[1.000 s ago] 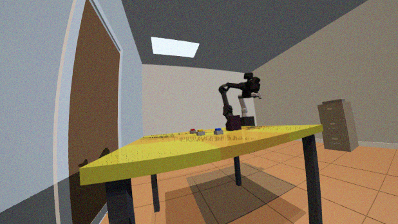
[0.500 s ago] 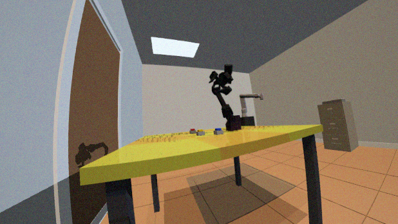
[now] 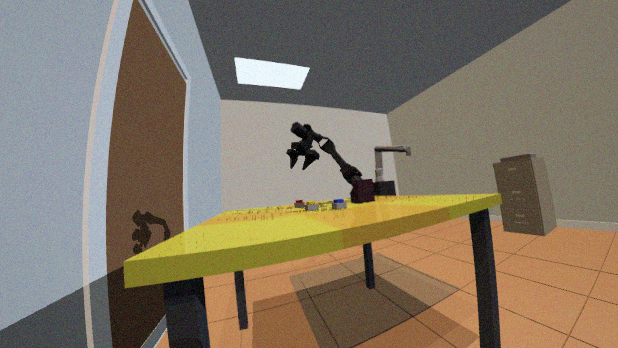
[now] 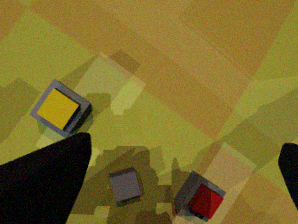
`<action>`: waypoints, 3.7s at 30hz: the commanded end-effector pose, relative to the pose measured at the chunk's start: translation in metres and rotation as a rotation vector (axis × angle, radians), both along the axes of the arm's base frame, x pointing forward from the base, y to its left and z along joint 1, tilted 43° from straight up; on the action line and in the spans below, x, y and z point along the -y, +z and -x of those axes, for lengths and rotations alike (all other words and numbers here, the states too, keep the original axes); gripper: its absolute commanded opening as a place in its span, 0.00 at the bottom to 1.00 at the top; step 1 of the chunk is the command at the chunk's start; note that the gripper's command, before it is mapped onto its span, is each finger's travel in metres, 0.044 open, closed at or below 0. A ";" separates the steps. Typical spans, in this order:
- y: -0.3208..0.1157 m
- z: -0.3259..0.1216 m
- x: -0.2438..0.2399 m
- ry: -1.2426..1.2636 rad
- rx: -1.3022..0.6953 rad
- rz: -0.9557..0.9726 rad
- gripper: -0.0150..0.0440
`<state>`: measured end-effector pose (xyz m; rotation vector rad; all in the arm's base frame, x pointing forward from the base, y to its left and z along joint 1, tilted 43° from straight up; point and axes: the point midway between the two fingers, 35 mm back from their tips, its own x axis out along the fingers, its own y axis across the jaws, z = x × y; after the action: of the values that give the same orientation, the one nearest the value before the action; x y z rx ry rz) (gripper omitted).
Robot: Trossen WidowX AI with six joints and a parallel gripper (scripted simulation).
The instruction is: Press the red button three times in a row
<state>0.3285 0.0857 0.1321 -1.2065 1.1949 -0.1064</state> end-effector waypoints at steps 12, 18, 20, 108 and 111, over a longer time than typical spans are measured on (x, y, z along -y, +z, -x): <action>0.045 0.018 0.155 -0.701 0.104 -0.161 0.93; 0.017 0.015 0.181 -0.701 0.105 -0.161 0.75; 0.002 0.016 0.195 -0.701 0.106 -0.159 0.67; -0.017 0.015 0.214 -0.701 0.107 -0.158 0.29; -0.021 0.015 0.217 -0.701 0.107 -0.157 0.29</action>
<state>0.3144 -0.1283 0.1169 -0.5960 1.4478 -0.5861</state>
